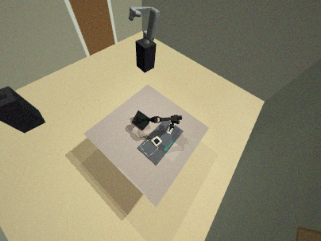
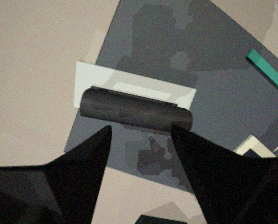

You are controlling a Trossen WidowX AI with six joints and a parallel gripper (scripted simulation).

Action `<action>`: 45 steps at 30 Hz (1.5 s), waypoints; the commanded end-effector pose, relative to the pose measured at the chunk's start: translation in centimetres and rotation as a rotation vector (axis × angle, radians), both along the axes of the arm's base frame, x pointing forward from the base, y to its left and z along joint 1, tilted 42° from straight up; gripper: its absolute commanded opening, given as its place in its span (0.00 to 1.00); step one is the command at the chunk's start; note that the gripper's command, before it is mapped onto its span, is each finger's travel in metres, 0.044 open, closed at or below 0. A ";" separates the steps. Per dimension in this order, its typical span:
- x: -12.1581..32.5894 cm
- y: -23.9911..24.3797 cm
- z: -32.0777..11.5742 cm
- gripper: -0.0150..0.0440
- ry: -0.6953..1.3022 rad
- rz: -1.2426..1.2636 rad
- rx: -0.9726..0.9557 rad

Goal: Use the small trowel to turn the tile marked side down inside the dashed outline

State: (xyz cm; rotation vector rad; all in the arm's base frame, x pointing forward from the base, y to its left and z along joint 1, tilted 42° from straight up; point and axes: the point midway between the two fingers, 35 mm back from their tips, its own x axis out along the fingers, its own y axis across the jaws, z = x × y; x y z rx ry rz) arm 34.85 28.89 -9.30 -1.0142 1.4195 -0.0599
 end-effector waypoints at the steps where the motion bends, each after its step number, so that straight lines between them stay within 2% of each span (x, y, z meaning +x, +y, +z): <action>1: 0.0 0.0 -0.1 0.71 -0.084 -0.113 0.032; 45: 0.0 0.1 -0.1 0.71 -0.990 -1.302 0.376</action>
